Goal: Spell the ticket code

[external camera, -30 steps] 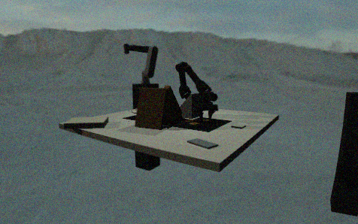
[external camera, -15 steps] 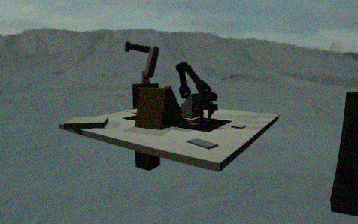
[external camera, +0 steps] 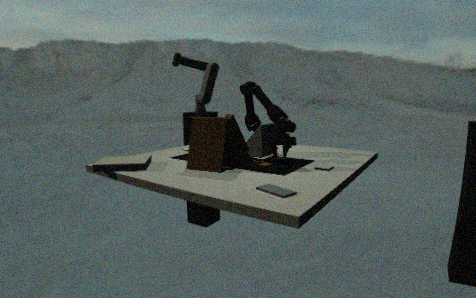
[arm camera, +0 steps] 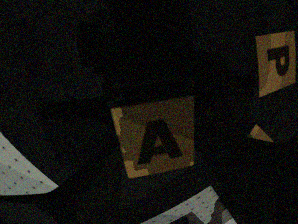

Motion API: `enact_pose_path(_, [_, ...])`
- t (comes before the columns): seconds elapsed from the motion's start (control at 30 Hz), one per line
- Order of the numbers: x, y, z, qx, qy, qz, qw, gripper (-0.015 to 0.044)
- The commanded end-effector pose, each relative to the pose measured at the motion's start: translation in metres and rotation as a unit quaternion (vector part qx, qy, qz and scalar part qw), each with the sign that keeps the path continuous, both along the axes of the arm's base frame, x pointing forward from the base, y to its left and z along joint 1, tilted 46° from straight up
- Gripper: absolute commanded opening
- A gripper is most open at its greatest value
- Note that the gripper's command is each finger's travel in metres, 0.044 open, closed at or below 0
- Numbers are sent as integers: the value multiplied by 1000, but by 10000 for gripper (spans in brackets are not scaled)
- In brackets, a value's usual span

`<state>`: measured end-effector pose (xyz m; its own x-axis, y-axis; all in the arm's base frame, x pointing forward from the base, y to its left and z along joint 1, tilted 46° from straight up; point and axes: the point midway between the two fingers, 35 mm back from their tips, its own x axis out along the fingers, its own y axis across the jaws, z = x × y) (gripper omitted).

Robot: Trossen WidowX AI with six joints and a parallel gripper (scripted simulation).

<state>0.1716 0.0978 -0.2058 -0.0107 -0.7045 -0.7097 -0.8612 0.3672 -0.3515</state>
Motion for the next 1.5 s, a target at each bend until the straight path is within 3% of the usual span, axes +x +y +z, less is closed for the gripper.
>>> enact_pose_path(0.0, [0,2,2,1,0,-2,1000,0])
enact_pose_path(0.93, [-1,11,15,1,0,0,1000,0])
enact_pose_path(1.47, [69,61,65,136,-89,-29,986,0])
